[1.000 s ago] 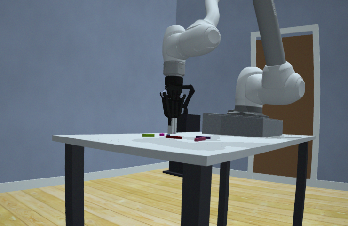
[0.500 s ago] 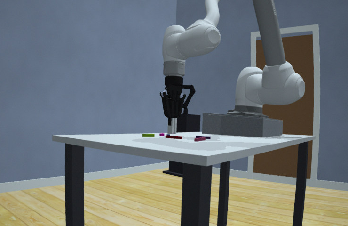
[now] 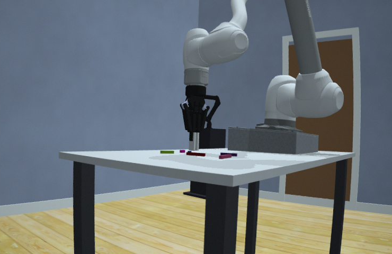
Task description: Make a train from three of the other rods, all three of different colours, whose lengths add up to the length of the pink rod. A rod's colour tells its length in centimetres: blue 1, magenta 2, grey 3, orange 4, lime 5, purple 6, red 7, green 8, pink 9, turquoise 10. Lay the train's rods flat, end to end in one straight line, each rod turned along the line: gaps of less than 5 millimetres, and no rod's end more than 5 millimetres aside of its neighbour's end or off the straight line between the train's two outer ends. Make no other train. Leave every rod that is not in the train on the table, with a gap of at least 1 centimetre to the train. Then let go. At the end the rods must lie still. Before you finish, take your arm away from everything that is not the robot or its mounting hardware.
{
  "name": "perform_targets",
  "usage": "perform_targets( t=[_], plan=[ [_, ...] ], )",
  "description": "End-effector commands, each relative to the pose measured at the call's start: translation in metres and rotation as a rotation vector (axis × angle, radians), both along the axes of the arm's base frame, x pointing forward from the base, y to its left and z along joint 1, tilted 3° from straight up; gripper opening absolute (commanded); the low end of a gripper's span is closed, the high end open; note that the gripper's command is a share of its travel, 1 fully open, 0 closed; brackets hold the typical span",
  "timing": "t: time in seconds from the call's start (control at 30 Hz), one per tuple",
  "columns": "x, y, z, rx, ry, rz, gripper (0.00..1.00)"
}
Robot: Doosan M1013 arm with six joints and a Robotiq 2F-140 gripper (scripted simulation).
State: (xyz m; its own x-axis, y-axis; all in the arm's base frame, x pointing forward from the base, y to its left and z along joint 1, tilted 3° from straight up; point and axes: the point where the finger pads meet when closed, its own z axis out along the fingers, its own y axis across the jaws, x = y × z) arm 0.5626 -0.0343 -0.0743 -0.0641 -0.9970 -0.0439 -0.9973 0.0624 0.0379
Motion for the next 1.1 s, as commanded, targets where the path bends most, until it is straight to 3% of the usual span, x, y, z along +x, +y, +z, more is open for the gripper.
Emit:
perform_targets(
  t=[0.0,1.07],
  plan=[
    [0.000,0.000,0.000,0.000,0.000,0.000,0.03],
    [0.000,0.001,-0.012,0.000,0.000,0.000,0.03]
  ],
)
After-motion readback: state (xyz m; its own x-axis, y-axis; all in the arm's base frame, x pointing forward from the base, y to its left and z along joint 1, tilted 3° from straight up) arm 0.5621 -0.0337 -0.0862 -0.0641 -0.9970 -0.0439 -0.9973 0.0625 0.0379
